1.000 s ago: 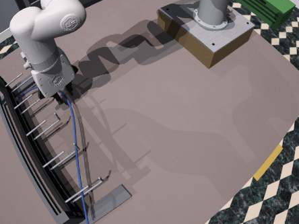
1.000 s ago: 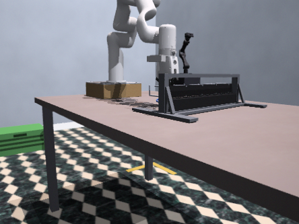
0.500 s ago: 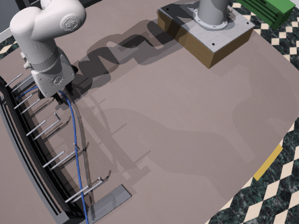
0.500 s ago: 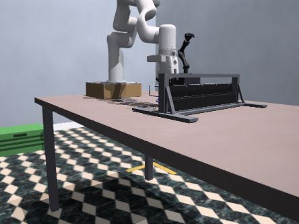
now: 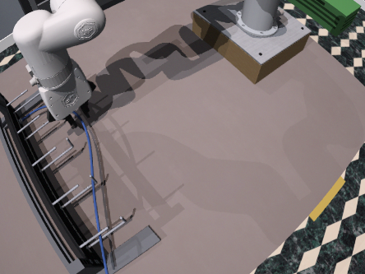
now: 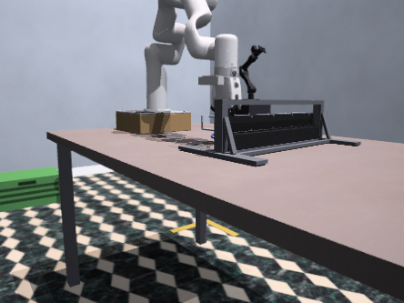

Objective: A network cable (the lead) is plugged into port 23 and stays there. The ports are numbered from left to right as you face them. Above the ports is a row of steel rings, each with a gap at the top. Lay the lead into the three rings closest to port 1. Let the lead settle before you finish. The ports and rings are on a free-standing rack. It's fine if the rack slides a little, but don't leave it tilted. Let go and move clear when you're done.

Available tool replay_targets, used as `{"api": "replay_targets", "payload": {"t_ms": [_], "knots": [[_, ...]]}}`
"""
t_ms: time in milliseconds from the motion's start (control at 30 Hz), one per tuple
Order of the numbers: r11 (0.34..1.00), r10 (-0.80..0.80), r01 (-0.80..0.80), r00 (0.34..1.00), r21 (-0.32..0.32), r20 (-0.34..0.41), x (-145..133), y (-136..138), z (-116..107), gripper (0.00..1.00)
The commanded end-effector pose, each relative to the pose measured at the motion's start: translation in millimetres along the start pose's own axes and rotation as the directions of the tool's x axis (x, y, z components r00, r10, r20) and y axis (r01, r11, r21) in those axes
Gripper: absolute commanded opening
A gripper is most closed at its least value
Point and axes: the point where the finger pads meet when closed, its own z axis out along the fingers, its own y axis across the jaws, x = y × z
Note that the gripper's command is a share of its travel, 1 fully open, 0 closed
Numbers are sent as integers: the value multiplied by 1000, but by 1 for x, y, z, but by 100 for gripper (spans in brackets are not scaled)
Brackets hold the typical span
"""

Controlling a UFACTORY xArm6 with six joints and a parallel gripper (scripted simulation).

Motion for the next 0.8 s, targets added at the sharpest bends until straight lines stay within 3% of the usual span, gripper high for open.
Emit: {"api": "replay_targets", "payload": {"t_ms": [0, 767], "knots": [[1000, 0, 0, 1000, 5, -1, 0, -2, 0, 33], [1000, 0, 0, 1000, 5, -1, 0, -2, 12, 33]]}}
